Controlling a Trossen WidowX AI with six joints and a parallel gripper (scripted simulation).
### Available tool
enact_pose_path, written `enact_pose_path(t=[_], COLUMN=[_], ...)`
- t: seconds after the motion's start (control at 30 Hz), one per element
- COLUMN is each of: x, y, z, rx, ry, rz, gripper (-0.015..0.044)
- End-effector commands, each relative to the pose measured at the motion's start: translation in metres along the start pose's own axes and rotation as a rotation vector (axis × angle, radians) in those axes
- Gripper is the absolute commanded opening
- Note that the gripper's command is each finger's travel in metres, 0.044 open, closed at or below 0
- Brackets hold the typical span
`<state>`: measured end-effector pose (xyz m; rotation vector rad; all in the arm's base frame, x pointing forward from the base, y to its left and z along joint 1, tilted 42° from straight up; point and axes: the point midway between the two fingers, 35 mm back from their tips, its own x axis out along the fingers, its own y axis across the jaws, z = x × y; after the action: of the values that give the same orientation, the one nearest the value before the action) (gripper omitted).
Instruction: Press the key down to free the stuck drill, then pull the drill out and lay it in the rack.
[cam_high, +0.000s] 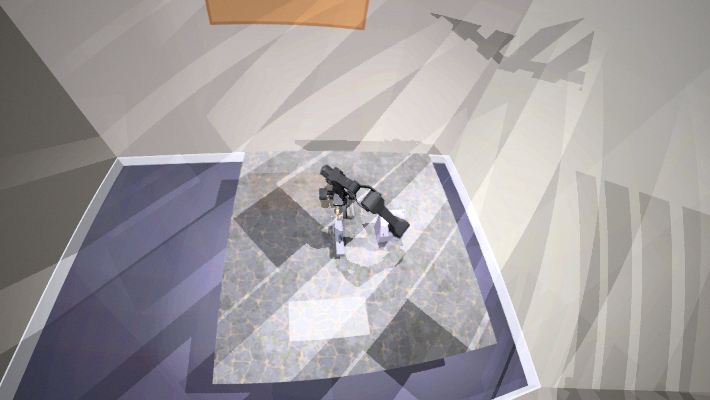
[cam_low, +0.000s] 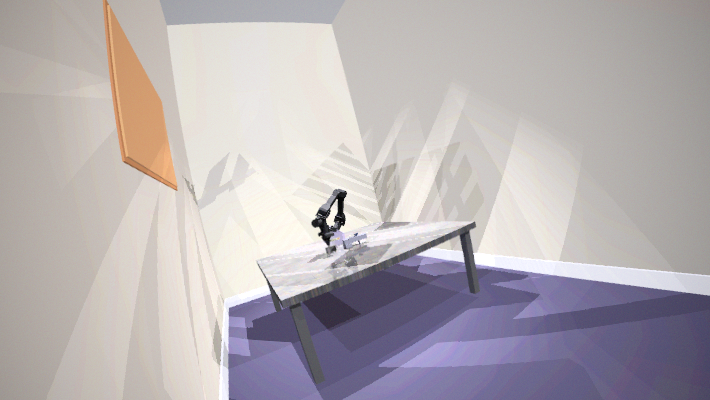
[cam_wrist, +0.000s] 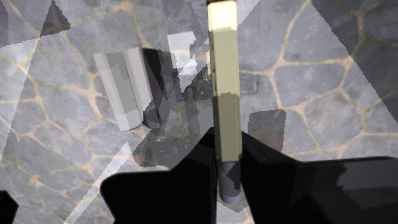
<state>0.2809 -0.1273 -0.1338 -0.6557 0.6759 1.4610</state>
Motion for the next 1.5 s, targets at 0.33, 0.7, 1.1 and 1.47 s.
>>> enact_pose_path(t=[0.33,0.7,1.1,1.47], x=[0.003,0.008,0.009,0.005], y=[0.018,0.038,0.058,0.073], z=[-0.003,-0.005,-0.009,-0.014], rx=[0.0,0.001,0.002,0.002], ry=[0.004,0.005,0.005,0.006], rz=[-0.001,0.0,0.001,0.002], gripper=[0.0,0.0,0.0,0.0])
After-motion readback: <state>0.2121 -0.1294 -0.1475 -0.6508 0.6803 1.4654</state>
